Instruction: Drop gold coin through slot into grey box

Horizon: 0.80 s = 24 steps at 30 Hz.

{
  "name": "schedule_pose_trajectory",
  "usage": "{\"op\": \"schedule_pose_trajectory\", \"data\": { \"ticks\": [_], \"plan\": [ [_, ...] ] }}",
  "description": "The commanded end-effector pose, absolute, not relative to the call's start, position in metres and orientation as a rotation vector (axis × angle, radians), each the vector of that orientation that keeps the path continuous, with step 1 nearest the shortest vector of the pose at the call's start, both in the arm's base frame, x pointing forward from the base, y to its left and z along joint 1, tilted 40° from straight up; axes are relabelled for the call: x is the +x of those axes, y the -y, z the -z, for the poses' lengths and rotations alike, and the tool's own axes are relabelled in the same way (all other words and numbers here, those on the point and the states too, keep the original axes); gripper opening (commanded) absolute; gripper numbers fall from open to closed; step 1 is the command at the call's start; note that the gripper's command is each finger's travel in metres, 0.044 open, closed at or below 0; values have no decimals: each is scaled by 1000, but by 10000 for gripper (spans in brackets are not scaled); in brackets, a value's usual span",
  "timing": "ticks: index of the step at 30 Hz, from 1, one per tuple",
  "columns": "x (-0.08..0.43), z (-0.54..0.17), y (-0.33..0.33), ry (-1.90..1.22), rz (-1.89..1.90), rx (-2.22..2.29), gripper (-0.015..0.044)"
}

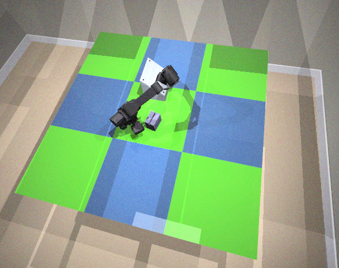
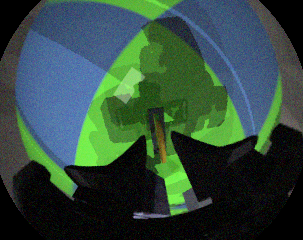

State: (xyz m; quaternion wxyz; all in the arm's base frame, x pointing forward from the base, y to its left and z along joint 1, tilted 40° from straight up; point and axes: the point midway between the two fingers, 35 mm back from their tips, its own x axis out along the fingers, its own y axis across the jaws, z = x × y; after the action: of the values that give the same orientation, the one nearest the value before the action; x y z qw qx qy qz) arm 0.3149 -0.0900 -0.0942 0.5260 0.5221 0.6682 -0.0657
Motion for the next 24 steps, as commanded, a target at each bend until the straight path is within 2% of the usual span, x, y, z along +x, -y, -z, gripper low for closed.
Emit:
{"op": "schedule_pose_trajectory", "data": {
  "ticks": [1,5,24],
  "plan": [
    [314,97,87,-1602,157,1259,108],
    [314,97,87,-1602,157,1259,3],
    [314,84,100,-1601,159,1257,0]
  ]
}}
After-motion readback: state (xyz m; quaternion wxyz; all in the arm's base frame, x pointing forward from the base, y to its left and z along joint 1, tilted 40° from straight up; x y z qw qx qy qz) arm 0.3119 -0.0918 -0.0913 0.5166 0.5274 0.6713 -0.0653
